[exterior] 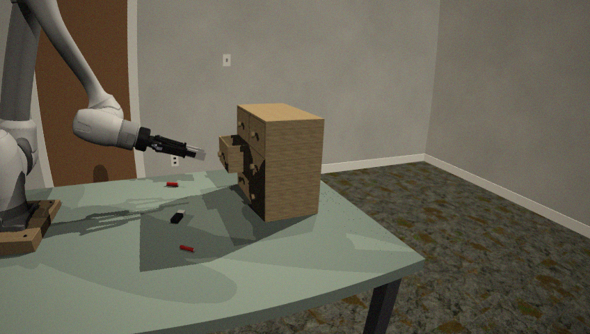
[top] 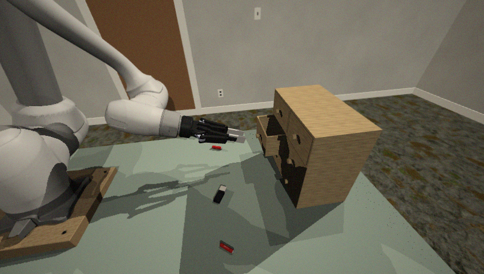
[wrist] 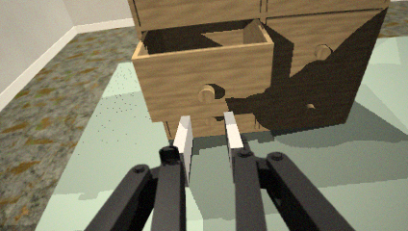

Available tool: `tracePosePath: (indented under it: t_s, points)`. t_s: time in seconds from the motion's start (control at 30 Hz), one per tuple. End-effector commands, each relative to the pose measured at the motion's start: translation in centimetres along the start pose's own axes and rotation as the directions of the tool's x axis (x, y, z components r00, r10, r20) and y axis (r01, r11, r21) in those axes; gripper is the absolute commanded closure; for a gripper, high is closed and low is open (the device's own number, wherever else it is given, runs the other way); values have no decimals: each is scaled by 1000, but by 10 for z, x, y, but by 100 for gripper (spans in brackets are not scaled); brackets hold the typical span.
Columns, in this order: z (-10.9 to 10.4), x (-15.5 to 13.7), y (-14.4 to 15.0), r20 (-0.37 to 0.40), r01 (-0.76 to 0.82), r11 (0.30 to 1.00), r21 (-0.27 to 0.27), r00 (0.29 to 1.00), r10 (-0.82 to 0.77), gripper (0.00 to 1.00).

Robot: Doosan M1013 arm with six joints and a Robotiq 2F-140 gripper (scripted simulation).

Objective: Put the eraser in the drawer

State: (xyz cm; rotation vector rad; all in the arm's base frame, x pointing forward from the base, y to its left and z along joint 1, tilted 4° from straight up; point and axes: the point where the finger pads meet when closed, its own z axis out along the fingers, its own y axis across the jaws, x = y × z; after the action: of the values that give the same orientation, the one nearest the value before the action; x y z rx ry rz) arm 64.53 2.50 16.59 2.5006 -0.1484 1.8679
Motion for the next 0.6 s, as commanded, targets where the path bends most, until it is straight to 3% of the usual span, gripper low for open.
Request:
tracePosePath:
  t_s: [0.0,0.23,0.57]
  points:
    - [-6,0,0,0,0,1000,0,1000,0,80]
    - [-39,2,0,0,0,1000,0,1000,0,80]
    - [-43,2,0,0,0,1000,0,1000,0,80]
